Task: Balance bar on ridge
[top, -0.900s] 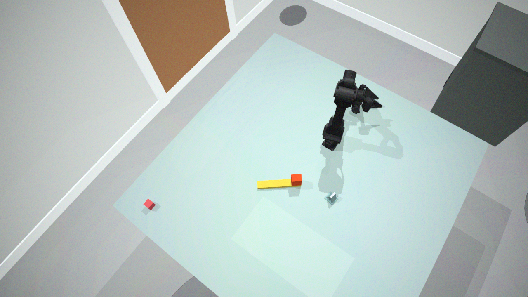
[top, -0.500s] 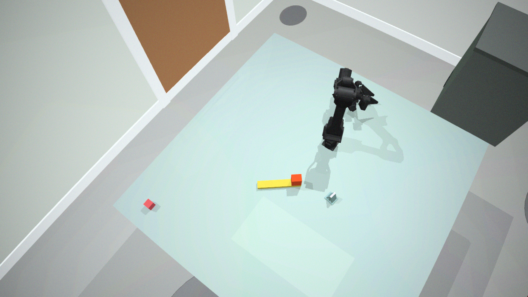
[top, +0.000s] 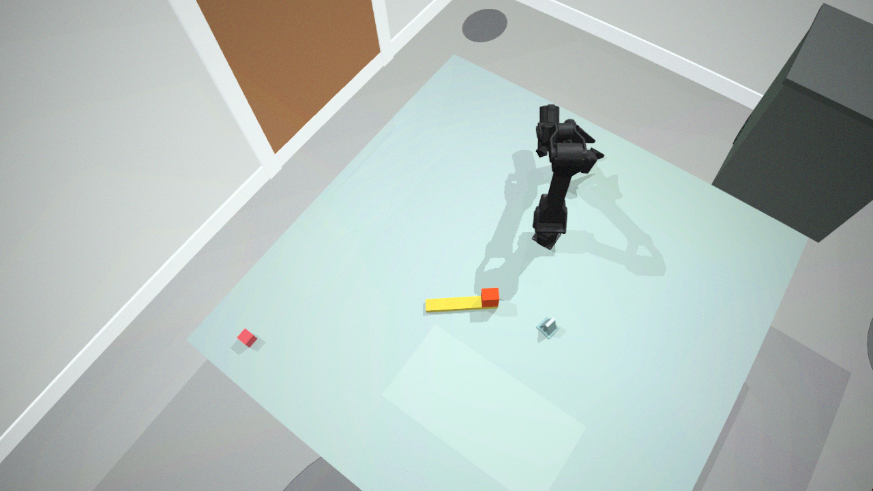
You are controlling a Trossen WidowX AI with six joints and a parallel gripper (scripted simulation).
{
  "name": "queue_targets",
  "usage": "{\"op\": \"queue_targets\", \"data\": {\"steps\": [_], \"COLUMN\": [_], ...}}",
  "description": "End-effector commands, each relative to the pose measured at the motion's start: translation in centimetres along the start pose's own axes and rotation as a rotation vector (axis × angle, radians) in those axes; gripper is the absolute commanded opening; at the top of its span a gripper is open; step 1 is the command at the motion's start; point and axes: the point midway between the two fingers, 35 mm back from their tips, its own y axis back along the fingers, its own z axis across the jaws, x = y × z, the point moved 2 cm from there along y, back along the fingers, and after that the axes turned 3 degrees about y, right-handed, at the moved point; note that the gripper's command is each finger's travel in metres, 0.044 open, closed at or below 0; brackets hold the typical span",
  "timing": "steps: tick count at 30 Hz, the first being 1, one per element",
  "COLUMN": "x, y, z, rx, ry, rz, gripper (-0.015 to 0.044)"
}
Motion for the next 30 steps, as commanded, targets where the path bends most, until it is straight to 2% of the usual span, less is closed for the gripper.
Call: {"op": "queue_targets", "data": {"steps": [1,14,30], "x": [-0.1,-1.5,-3.8], "y": [1.6,6.6,13.6], "z": [-1.8,-5.6,-8.2], "rx": [0.083,0.274,0.465], "ry": [-0.045,-0.133,-0.270], "rz": [-0.021,-0.098,-0.275], "gripper": [0.0315,0.0315,0.0315]}}
